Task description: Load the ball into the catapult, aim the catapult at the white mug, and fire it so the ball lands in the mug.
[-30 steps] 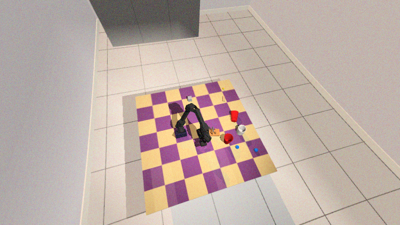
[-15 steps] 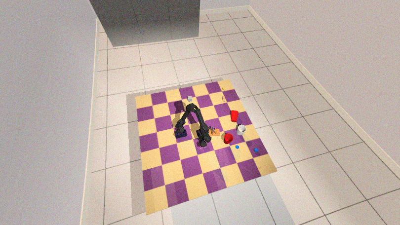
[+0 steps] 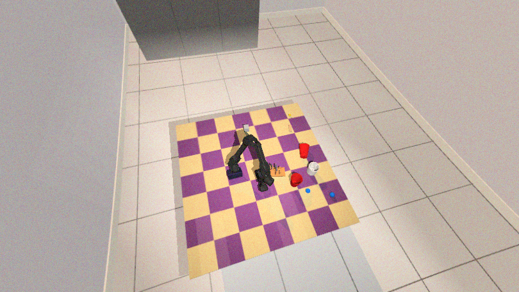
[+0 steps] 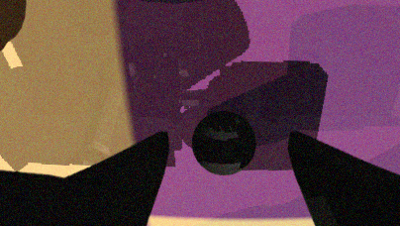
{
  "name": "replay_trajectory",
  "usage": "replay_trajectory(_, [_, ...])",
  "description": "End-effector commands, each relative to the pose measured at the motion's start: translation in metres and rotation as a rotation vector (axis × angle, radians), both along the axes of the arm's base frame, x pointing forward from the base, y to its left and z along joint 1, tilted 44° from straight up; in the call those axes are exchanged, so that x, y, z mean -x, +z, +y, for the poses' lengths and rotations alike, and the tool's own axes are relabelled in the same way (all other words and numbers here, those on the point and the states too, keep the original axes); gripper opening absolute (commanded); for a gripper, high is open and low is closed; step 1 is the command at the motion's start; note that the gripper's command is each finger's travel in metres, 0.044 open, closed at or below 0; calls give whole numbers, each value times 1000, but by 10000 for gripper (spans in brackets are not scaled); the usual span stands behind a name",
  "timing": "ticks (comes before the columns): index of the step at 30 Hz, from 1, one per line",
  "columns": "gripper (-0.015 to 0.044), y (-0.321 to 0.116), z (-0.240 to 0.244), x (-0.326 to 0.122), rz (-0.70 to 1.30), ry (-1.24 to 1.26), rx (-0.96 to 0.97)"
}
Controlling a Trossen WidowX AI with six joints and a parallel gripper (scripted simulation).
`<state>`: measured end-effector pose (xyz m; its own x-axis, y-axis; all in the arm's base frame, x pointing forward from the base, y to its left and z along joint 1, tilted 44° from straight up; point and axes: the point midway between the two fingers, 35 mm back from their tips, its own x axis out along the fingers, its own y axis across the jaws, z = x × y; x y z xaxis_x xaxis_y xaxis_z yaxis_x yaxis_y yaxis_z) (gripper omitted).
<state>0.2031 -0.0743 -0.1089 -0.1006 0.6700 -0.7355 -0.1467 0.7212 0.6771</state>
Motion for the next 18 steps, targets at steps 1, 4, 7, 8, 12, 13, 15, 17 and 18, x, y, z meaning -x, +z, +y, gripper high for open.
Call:
replay_trajectory(1, [300, -4, 6, 3, 9, -5, -12])
replay_trajectory(4, [221, -4, 6, 3, 9, -5, -12])
replay_trajectory(7, [162, -4, 6, 3, 9, -5, -12])
replay_trajectory(8, [155, -4, 6, 3, 9, -5, -12])
replay_trajectory(12, [129, -4, 6, 3, 9, -5, -12])
replay_trajectory(13, [122, -4, 6, 3, 9, -5, -12])
replay_trajectory(15, [109, -4, 6, 3, 9, -5, -12])
replay_trajectory(17, [76, -4, 6, 3, 9, -5, -12])
replay_trajectory(18, [50, -4, 5, 3, 9, -5, -11])
